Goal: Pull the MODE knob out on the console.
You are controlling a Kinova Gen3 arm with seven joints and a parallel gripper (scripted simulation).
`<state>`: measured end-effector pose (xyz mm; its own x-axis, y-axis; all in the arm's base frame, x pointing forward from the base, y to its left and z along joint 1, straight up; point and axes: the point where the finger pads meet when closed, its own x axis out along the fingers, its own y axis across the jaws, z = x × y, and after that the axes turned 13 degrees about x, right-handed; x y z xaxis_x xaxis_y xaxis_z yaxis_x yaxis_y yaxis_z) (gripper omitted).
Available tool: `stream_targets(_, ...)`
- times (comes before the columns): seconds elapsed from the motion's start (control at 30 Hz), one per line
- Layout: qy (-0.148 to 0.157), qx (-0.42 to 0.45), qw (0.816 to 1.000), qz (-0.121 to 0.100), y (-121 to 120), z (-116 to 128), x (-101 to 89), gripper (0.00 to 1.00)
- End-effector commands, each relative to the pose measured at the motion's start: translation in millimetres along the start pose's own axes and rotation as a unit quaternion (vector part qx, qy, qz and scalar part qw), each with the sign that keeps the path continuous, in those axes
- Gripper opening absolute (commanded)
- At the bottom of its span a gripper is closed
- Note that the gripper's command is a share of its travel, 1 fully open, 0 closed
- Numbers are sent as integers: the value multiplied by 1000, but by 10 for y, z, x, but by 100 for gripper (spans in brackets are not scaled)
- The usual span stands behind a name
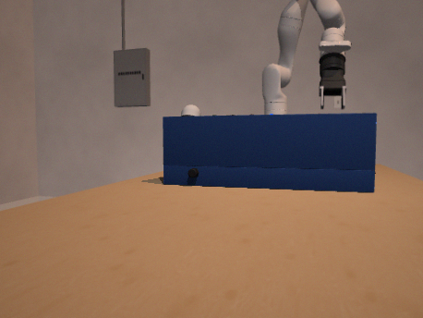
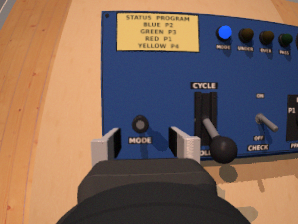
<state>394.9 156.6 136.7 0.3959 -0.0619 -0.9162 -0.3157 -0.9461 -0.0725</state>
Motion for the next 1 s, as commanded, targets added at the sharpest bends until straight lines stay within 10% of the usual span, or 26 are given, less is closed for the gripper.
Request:
stream_targets(0.0,5,3,1000,-11,-50,-43,-134,100)
stream_targets(0.97,5,3,1000,-11,-48,-42,-229,100)
